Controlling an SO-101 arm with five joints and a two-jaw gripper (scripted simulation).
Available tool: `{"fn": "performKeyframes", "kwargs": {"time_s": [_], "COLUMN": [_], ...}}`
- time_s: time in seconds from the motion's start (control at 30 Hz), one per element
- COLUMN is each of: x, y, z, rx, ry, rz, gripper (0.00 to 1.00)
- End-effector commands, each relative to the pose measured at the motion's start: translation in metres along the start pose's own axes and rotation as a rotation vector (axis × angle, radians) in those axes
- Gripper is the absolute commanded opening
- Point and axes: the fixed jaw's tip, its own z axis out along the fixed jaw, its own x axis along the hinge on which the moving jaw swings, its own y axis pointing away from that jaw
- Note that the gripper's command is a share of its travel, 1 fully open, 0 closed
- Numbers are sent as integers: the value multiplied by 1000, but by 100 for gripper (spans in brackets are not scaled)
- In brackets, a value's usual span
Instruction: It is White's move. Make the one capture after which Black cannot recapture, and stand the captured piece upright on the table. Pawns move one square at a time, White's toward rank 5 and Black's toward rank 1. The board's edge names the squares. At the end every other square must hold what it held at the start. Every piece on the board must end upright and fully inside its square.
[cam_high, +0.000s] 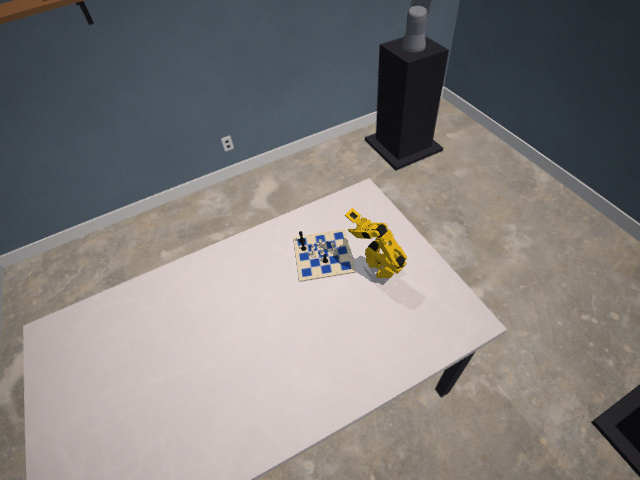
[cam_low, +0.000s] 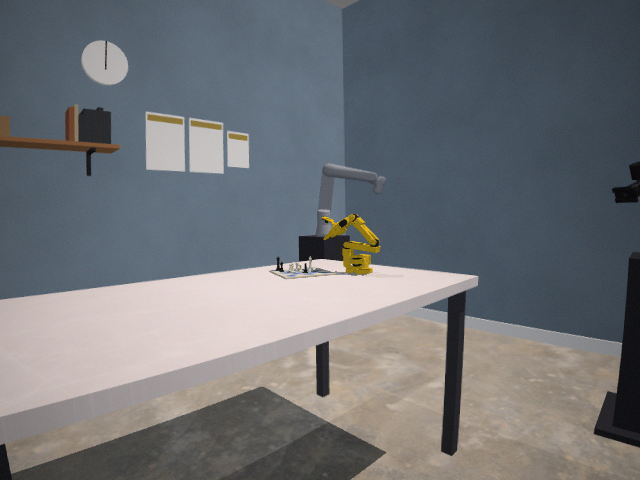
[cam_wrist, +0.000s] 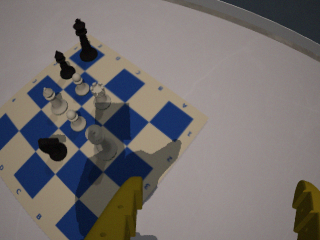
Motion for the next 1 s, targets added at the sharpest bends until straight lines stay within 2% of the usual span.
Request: {"fn": "performKeyframes", "kwargs": {"time_s": [0.0,0.3,0.53,0.73,0.97], "x": [-3,-3,-4,-9,-17], "y": [-1,-1,3,16,46], "z": [-3,-3,-4,-4,-1], "rx": [8,6,-18,-98,-239], "ry": [-19,-17,11,107,295], "rz": [15,14,-1,-62,-204], "gripper": [40,40,39,34,25]}}
